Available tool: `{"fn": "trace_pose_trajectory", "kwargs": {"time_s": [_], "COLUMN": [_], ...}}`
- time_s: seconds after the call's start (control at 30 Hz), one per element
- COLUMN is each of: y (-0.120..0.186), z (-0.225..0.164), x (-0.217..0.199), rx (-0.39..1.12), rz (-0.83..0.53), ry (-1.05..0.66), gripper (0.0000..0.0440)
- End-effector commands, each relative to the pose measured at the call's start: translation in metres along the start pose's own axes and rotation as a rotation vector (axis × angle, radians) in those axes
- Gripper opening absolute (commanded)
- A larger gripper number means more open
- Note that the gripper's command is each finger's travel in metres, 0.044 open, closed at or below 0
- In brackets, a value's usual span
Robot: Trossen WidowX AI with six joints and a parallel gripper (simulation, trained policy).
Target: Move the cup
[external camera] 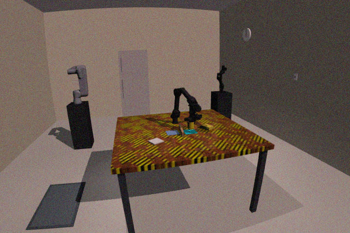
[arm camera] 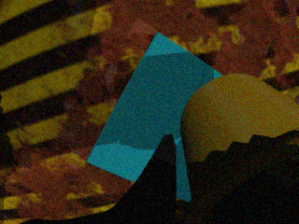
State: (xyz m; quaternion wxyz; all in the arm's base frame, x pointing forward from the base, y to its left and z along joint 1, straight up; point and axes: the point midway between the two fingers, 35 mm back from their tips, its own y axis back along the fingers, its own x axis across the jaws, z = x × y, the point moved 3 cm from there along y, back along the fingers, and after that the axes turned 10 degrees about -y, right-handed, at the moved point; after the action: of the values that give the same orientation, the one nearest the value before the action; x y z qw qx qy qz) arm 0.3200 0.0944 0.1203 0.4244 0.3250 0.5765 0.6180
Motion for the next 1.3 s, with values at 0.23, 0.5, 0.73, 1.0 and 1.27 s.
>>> {"fn": "trace_pose_trajectory", "kwargs": {"time_s": [0.23, 0.5, 0.73, 1.0, 1.27], "y": [-0.022, -0.023, -0.01, 0.005, 0.027], "z": [-0.014, -0.014, -0.009, -0.015, -0.019], "x": [0.006, 0.004, 0.002, 0.003, 0.003], "rx": [0.01, -0.025, -0.096, -0.128, -0.176], "rz": [-0.015, -0.01, 0.006, 0.032, 0.051], "ry": [-0.016, -0.037, -0.051, -0.059, -0.074], "gripper": [0.004, 0.0101, 0.0148, 0.0174, 0.0212]}}
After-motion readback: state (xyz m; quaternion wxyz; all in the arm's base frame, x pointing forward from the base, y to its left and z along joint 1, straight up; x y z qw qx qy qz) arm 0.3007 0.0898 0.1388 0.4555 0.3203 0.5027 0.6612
